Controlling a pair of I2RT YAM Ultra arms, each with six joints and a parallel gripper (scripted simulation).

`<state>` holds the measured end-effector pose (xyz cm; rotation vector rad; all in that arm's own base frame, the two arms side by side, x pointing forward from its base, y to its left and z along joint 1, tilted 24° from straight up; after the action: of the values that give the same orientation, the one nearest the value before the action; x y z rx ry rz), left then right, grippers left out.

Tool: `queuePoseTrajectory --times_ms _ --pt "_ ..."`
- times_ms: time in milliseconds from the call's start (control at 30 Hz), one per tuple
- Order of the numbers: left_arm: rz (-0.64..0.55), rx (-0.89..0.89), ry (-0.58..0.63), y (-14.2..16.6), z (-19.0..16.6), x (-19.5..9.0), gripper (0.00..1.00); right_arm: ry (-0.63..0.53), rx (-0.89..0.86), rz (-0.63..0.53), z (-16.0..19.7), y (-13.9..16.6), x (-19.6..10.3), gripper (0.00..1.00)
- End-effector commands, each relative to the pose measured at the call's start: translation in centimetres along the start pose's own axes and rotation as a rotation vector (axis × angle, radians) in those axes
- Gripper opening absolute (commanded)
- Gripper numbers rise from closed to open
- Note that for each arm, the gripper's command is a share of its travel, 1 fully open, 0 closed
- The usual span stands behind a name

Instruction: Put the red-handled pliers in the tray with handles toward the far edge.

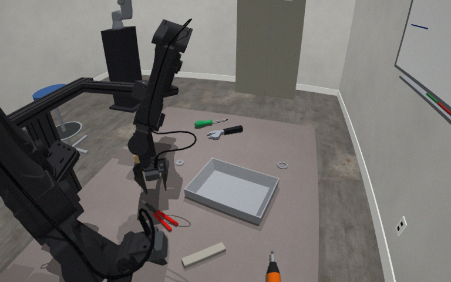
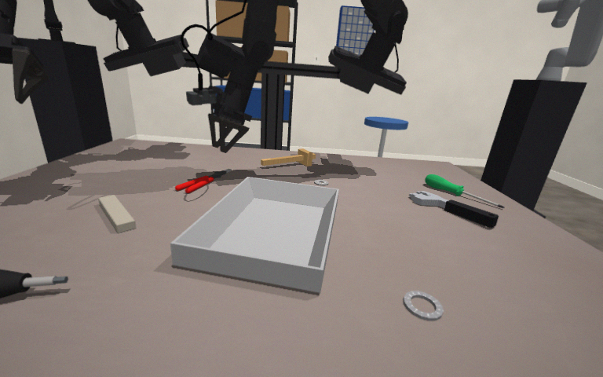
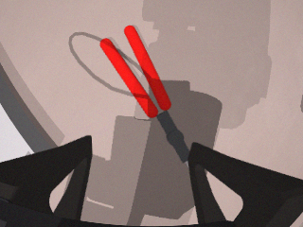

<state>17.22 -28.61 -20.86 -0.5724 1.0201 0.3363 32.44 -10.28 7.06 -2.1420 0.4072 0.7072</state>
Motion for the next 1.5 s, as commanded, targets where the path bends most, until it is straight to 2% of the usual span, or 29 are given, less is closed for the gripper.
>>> queuePoseTrajectory --times_ms 0,433,500,767,933,1333,1467 --pt "0.015 -0.166 -0.058 -0.9 -1.0 0.5 0.66 -0.203 -0.159 0.050 3.2 -0.8 -1.7 1.00" --pt "0.070 -0.482 -0.139 -1.1 -1.9 4.3 0.66 -0.608 -0.593 0.015 11.1 -1.9 -8.6 1.00" --pt "0.070 -0.482 -0.139 -1.1 -1.9 4.3 0.66 -0.608 -0.593 0.015 11.1 -1.9 -8.6 1.00" --pt "0.084 -0.603 -0.165 -1.6 -2.1 6.0 0.66 -0.844 -0.841 -0.067 15.0 -1.6 -14.2 1.00" --pt "0.069 -0.595 -0.154 -2.0 -2.5 6.0 0.66 -0.874 -0.900 -0.098 15.6 -1.8 -15.5 1.00" --pt "0.071 -0.600 -0.156 -1.9 -2.2 6.7 0.65 -0.845 -0.900 -0.104 15.3 -2.1 -15.2 1.00" --pt "0.062 -0.600 -0.150 -2.1 -2.1 7.4 0.61 -0.845 -0.900 -0.104 15.3 -2.1 -15.2 1.00"
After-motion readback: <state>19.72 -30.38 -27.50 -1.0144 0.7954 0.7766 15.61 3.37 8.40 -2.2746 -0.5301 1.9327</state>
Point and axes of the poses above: on each arm, the point where the finger pads meet when closed, its own x axis out along the fingers, its own z axis across the jaws, y = z × x, the point moved 5 cm from there along -x, back along the fingers, and after that the axes turned 10 degrees about -x, right-handed, at the moved point
